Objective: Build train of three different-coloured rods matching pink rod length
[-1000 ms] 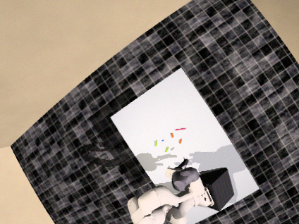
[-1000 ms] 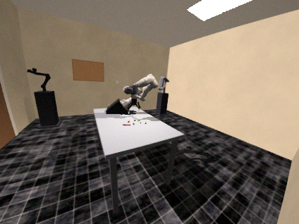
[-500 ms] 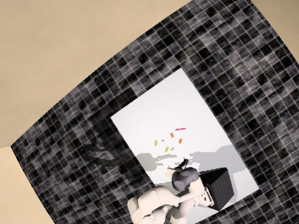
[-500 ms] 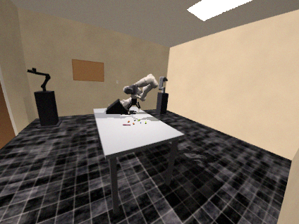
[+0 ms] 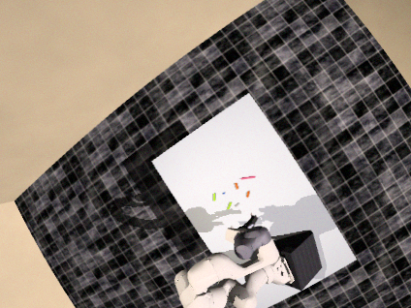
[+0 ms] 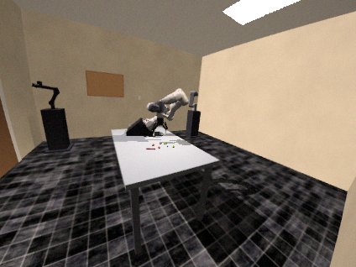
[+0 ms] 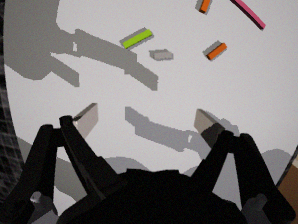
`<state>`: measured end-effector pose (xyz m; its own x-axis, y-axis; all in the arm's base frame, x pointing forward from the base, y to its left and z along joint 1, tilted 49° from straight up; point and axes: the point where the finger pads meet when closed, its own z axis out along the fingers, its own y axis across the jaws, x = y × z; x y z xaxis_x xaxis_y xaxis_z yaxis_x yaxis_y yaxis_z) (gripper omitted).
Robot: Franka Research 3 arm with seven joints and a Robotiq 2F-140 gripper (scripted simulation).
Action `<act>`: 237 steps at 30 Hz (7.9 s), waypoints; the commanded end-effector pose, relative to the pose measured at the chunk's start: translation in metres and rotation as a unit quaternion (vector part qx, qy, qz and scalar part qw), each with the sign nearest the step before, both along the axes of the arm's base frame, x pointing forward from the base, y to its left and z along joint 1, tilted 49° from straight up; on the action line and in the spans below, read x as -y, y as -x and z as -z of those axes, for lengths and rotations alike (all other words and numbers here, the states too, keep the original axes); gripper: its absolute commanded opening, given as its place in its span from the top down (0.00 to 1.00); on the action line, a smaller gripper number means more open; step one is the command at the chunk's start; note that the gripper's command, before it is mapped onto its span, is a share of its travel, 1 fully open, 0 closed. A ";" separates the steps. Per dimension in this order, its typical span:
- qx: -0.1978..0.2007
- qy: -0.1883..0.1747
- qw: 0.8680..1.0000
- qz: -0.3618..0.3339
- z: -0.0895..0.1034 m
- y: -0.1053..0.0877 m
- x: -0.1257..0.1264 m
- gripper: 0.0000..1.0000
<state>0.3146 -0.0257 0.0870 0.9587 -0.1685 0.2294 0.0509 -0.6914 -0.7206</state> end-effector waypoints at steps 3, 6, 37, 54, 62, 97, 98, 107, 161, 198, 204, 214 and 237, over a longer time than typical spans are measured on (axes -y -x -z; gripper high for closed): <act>-0.012 -0.008 1.000 0.010 -0.004 -0.018 0.002 0.00; -0.012 -0.008 1.000 0.010 -0.004 -0.018 0.002 0.00; -0.012 -0.008 1.000 0.010 -0.004 -0.018 0.002 0.00; -0.012 -0.008 1.000 0.010 -0.004 -0.018 0.002 0.00; -0.012 -0.008 1.000 0.010 -0.004 -0.018 0.002 0.00; -0.012 -0.008 1.000 0.010 -0.021 -0.094 0.017 0.00; -0.012 -0.008 1.000 0.010 -0.021 -0.094 0.017 0.00; -0.012 -0.008 1.000 0.010 -0.021 -0.094 0.017 0.00; -0.012 -0.008 1.000 0.010 -0.021 -0.094 0.017 0.00; -0.118 -0.051 0.986 0.108 -0.021 -0.098 0.018 0.00; -0.149 -0.064 0.977 0.137 -0.021 -0.100 0.018 0.00; -0.204 -0.086 0.957 0.187 -0.021 -0.102 0.019 0.00; -0.312 -0.129 0.897 0.286 -0.022 -0.107 0.020 0.00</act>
<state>0.4209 -0.0463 0.1070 0.7096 -0.6112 -0.3505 -0.6433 -0.3591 -0.6762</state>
